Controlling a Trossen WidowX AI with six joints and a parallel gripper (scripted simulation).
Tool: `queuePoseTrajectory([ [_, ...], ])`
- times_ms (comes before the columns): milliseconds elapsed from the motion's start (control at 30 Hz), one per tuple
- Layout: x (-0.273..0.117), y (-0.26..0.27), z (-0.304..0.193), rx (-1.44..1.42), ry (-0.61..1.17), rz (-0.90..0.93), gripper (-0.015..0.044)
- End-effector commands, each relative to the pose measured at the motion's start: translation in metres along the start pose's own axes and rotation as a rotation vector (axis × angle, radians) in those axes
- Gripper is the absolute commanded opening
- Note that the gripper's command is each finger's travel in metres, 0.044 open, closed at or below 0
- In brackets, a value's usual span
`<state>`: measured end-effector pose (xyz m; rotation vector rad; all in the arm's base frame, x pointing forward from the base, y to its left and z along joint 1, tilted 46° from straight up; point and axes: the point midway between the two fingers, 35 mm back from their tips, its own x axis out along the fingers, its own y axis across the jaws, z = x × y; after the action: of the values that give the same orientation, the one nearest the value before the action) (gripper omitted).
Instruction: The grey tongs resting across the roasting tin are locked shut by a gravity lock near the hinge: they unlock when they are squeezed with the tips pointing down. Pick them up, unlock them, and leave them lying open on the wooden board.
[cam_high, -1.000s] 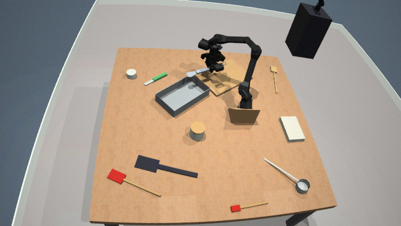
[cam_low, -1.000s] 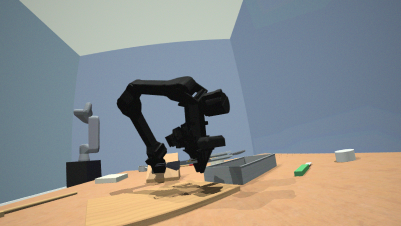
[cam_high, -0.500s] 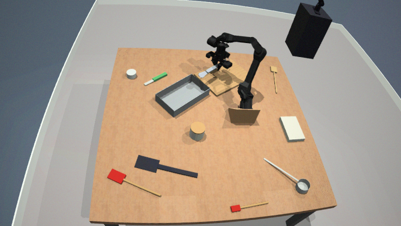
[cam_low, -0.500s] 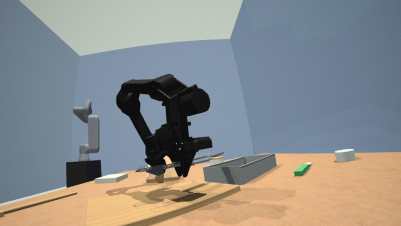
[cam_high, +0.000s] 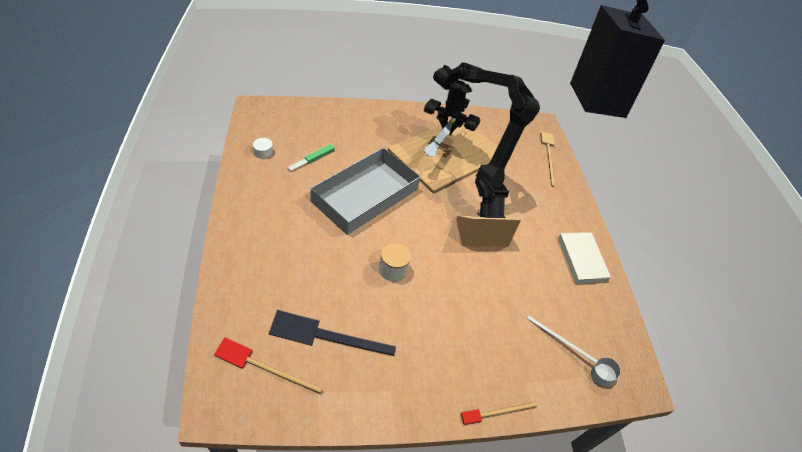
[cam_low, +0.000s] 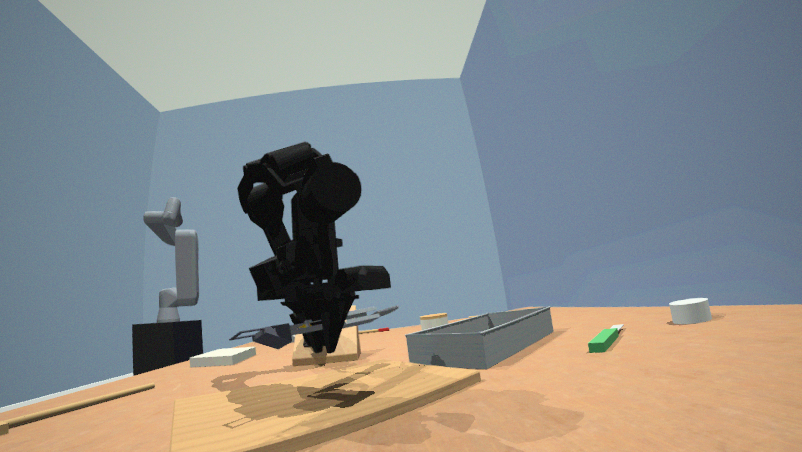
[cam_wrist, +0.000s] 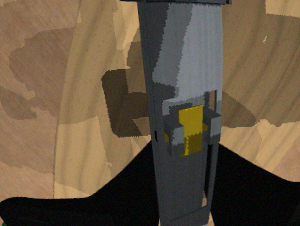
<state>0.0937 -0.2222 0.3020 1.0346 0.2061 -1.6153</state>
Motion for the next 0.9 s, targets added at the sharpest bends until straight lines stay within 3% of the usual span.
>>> queuePoseTrajectory([
  [0, -0.007, -0.009, 0.011, -0.082, -0.021, 0.018, -0.0150],
  [867, -0.026, -0.036, 0.031, 0.033, -0.064, 0.064, -0.0150],
])
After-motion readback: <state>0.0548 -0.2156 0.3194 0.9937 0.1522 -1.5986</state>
